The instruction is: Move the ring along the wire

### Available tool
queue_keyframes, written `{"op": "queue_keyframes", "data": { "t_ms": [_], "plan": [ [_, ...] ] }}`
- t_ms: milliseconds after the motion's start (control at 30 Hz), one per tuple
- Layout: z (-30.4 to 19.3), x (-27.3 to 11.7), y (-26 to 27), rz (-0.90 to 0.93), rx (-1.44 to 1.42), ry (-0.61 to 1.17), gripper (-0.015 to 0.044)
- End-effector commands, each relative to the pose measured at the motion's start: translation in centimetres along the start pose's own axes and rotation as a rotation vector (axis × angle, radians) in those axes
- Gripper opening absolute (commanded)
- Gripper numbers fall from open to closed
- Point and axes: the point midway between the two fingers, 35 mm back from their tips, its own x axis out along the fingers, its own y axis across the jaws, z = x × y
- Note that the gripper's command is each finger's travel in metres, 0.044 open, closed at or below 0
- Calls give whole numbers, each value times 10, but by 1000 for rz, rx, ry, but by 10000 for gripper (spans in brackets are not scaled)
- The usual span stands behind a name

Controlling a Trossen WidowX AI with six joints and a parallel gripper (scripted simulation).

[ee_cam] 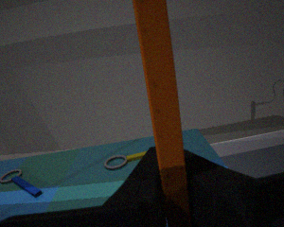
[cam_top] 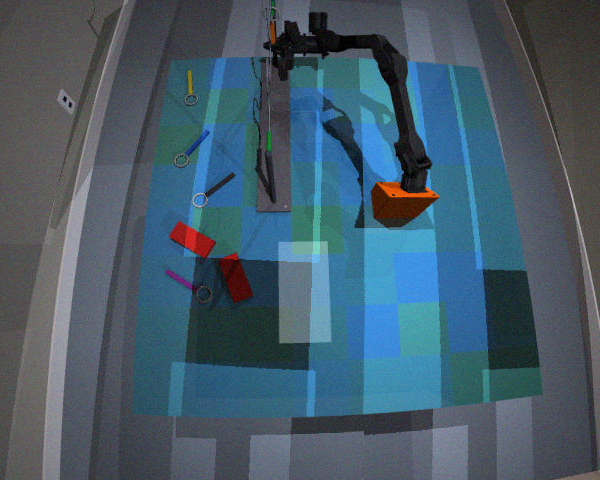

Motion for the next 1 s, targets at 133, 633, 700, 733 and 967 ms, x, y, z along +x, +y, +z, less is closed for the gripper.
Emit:
{"op": "queue_keyframes", "data": {
  "t_ms": [133,633,700,733,967],
  "plan": [
    [7,-14,3,-7,-14,96,-150],
    [13,-44,19,-4,-3,357,-150],
    [15,-48,21,-3,0,392,-150],
    [16,-50,22,-3,2,409,-150],
    [21,-61,32,5,27,513,-150]
  ]
}}
